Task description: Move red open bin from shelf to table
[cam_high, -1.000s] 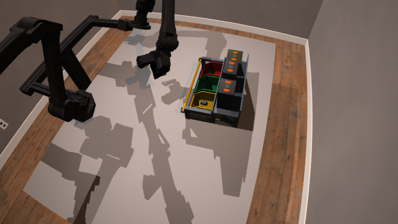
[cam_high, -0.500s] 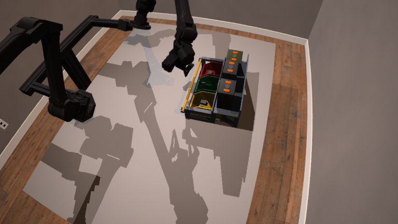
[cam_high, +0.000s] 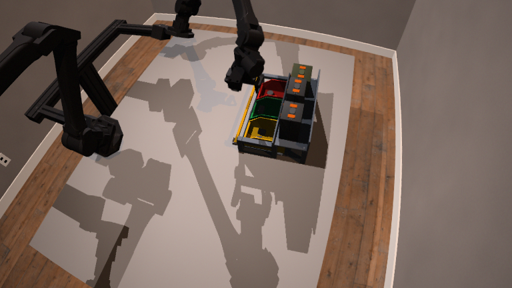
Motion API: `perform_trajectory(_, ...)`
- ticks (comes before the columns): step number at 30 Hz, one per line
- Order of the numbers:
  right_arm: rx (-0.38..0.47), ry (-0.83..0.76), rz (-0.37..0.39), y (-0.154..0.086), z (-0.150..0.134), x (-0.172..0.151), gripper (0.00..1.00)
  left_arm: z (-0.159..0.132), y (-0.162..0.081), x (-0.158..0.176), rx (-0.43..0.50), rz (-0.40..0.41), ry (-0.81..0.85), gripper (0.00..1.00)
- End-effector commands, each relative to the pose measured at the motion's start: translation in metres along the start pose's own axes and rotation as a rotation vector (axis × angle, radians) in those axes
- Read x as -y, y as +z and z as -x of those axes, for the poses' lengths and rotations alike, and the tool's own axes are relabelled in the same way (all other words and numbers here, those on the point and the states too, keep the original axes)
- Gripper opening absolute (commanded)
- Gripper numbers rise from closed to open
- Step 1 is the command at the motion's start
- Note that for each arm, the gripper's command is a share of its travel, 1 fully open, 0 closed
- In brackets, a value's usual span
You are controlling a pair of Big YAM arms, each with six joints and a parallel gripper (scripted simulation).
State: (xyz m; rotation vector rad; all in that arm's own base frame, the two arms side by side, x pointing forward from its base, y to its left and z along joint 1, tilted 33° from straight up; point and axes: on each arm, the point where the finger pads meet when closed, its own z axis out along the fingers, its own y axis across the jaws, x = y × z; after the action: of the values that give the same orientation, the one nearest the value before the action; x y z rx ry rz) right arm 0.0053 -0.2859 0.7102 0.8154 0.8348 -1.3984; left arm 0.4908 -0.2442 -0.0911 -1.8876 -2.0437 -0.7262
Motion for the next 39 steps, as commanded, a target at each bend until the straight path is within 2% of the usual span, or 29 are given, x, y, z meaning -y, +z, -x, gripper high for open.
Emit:
perform_trajectory(1, 0.048, 0.0, -0.011, -0.0085, 0.0172, 0.0044, 1.0, -0.0043, -0.0254, -0.0369, 0.05, 0.054, -0.1, 1.0)
perform_trajectory(27, 0.048, 0.0, -0.011, -0.0085, 0.0172, 0.0044, 1.0, -0.006, -0.0292, -0.0409, 0.056, 0.058, -0.108, 1.0)
perform_trajectory(28, 0.048, 0.0, -0.011, -0.0085, 0.0172, 0.0044, 1.0, -0.006, -0.0294, -0.041, 0.056, 0.059, -0.108, 0.0)
perform_trajectory(39, 0.048, 0.0, -0.011, -0.0085, 0.0172, 0.0044, 1.0, -0.0073, -0.0268, -0.038, 0.052, 0.055, -0.106, 0.0)
